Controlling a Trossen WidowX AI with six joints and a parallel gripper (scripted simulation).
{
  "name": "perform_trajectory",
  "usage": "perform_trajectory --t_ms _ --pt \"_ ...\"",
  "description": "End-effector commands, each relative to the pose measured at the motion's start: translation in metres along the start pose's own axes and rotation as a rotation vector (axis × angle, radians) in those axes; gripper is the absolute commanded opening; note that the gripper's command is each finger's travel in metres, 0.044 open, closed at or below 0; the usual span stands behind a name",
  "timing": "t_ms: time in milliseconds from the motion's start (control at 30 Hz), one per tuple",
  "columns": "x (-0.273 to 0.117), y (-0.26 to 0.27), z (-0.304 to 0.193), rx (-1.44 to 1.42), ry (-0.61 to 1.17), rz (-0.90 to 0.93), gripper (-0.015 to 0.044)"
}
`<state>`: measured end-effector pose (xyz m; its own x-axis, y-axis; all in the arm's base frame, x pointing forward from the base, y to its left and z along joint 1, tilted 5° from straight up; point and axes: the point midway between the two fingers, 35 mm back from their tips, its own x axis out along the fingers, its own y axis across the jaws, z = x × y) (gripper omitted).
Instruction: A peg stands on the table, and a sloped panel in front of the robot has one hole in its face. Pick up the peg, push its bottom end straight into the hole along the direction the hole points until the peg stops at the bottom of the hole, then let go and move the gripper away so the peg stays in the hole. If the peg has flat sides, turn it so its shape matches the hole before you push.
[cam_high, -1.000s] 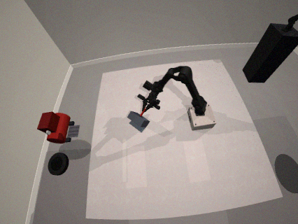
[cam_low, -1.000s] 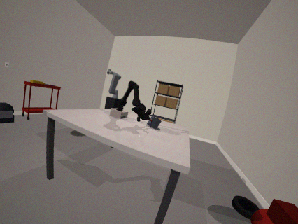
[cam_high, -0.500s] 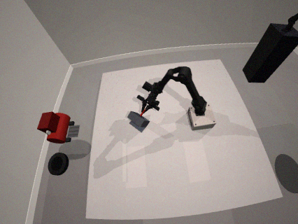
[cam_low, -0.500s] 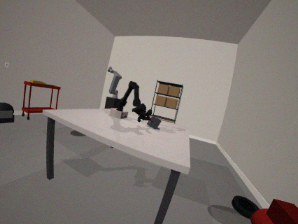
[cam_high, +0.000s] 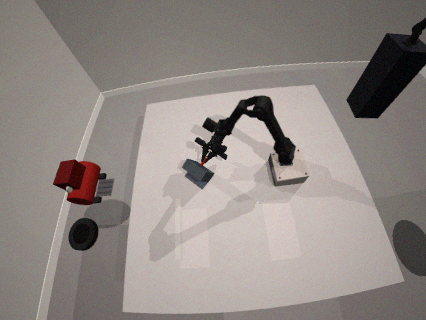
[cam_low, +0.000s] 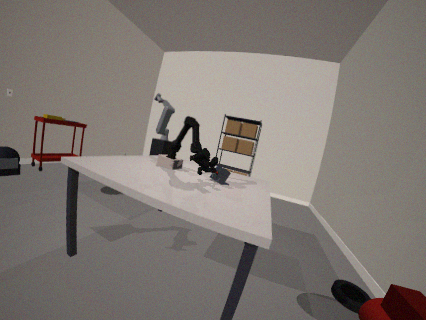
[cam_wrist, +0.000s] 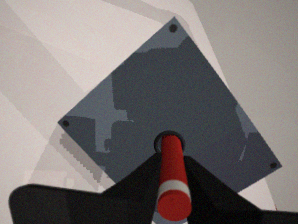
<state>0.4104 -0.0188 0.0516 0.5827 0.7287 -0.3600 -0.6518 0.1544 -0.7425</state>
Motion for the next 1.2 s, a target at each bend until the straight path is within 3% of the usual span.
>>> perform_trajectory --t_ms 0,600,1167 --pt "0.0035 0.0019 -0.0003 0.007 -0.001 0.003 0.0" --pt "0.0047 0.0007 0.0004 -0.002 -0.003 0.0 0.0" --pt "0.0018 0.0009 -0.0005 -0.001 -0.001 0.003 0.044"
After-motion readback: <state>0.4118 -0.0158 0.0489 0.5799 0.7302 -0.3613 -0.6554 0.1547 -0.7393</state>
